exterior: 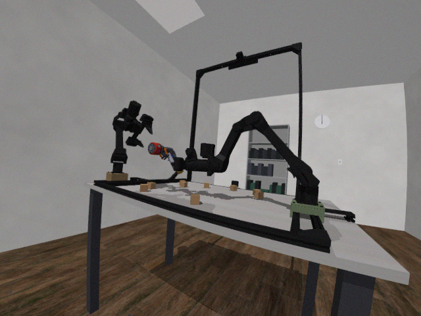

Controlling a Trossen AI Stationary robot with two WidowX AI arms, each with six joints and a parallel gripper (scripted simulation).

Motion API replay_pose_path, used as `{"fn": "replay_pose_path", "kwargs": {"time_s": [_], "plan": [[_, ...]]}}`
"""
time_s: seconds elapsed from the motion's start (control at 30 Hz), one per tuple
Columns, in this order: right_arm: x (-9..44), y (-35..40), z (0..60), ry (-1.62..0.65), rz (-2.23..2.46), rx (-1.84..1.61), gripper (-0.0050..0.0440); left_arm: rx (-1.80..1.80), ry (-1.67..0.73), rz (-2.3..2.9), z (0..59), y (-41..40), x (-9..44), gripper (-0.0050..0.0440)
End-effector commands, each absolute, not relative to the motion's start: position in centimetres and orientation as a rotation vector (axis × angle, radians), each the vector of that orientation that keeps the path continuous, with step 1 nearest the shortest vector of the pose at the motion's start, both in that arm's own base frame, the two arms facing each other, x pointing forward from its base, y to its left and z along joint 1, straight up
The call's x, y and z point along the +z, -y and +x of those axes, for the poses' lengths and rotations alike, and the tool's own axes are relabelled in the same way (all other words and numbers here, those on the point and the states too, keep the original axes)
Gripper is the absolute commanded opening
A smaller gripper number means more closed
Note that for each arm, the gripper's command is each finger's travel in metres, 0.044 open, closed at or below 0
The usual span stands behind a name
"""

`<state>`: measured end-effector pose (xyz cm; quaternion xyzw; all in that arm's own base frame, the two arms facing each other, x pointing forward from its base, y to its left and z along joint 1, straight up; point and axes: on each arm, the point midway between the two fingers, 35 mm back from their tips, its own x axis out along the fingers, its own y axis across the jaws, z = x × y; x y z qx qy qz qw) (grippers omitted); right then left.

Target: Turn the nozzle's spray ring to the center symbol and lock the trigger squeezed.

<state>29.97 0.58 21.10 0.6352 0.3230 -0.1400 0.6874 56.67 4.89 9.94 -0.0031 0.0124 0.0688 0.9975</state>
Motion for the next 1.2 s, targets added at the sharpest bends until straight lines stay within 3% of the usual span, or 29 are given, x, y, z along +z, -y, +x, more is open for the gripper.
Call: {"fn": "replay_pose_path", "kwargs": {"time_s": [0.0,1.17], "plan": [[20.5,-0.6,29.6,-0.697,1.442,-0.279,0.0400,0.139,0.000,0.000,56.8,-4.9,10.8,0.0000],[16.1,-0.4,28.1,-0.350,1.537,0.062,0.0400,0.139,0.000,0.000,56.8,-4.9,10.8,0.0000]]}}
